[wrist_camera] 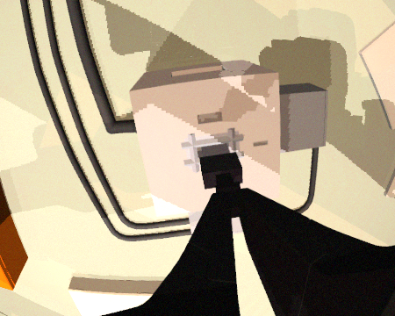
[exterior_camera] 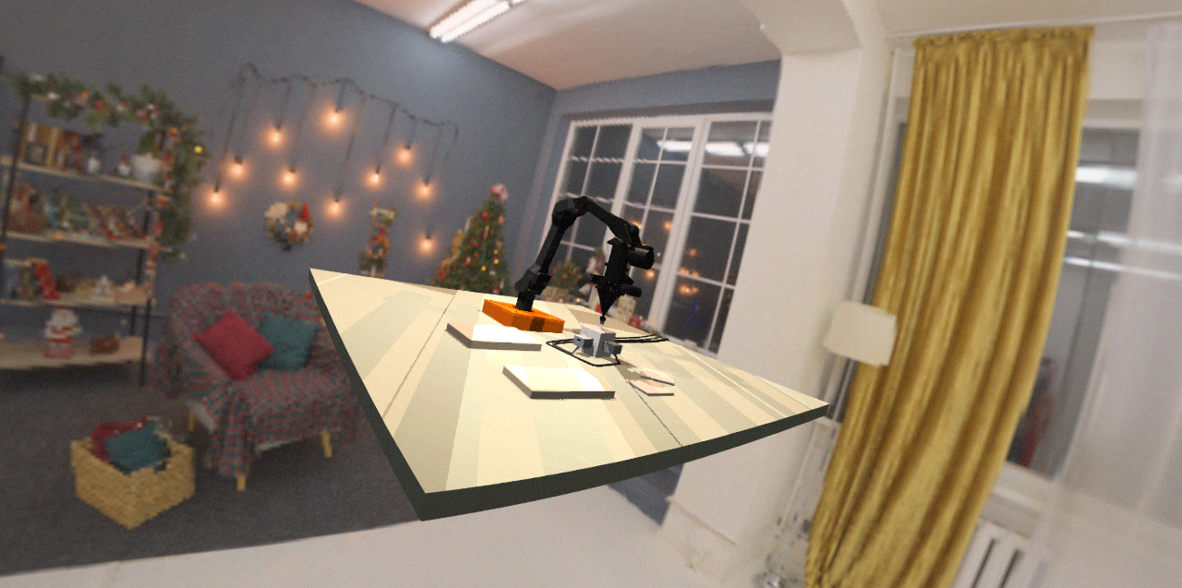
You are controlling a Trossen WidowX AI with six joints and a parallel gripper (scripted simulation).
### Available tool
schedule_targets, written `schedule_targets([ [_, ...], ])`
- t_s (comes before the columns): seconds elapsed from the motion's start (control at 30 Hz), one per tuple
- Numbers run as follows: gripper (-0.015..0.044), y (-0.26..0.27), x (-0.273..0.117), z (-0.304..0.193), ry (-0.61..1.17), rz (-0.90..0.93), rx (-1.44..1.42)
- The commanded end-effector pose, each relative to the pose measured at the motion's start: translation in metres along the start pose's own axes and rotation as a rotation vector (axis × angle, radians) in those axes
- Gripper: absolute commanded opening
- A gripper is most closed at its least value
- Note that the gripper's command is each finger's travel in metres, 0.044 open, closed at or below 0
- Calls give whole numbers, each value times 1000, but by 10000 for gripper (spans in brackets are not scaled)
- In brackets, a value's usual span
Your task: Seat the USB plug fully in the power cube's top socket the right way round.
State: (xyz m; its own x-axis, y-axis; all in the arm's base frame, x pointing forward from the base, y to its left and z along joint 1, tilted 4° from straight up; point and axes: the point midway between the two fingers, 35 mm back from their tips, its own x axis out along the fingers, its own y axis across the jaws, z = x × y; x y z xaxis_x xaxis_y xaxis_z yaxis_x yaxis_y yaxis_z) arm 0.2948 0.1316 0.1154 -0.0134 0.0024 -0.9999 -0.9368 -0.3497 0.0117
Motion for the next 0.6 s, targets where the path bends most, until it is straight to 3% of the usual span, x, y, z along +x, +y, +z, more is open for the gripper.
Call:
schedule_targets([
  [0.0, 0, 0, 1, -1, 9, -1, 6],
  [0.57, 0, 0, 3, -2, 23, -2, 5],
])
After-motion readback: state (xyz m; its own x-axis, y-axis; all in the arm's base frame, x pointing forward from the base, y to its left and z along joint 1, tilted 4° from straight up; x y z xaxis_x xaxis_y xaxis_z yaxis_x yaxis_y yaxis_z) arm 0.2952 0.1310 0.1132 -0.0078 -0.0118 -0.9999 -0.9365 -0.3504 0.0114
